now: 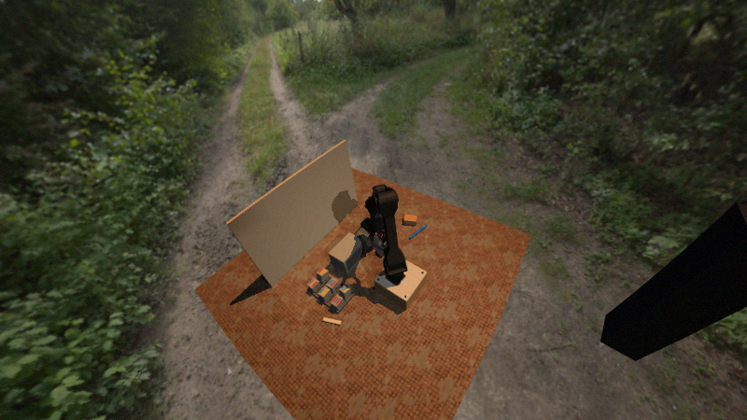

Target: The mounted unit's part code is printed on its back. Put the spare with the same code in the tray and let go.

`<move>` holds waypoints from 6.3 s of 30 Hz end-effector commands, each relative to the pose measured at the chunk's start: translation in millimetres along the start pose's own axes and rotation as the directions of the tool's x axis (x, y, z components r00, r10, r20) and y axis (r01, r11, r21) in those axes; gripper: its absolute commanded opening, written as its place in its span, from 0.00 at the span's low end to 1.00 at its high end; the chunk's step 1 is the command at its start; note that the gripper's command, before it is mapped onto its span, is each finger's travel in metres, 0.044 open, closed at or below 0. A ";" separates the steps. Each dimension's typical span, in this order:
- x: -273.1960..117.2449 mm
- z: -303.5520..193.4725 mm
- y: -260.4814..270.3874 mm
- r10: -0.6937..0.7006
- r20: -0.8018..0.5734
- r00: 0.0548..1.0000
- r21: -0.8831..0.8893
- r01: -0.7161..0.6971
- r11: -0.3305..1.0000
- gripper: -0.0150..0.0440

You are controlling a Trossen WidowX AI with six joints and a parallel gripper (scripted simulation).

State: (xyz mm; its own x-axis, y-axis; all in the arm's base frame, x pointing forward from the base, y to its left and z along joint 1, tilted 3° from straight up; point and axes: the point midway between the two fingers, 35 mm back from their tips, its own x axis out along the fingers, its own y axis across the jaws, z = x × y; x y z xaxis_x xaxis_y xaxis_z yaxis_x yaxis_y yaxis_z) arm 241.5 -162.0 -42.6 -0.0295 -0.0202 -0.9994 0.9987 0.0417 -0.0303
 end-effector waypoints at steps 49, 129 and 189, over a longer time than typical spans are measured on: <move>0.1 0.0 -0.1 0.000 0.000 1.000 0.000 0.000 1.000 0.54; -155.2 11.0 100.9 0.008 0.001 1.000 -0.006 -0.008 1.000 0.25; -97.1 14.3 113.5 0.008 0.000 1.000 -0.003 -0.008 1.000 0.25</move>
State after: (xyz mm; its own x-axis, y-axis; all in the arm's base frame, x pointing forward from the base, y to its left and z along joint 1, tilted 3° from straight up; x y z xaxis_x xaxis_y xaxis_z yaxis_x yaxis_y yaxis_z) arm 360.0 -170.9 57.6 -0.0121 -0.0288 -0.9995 0.9989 0.0451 -0.0134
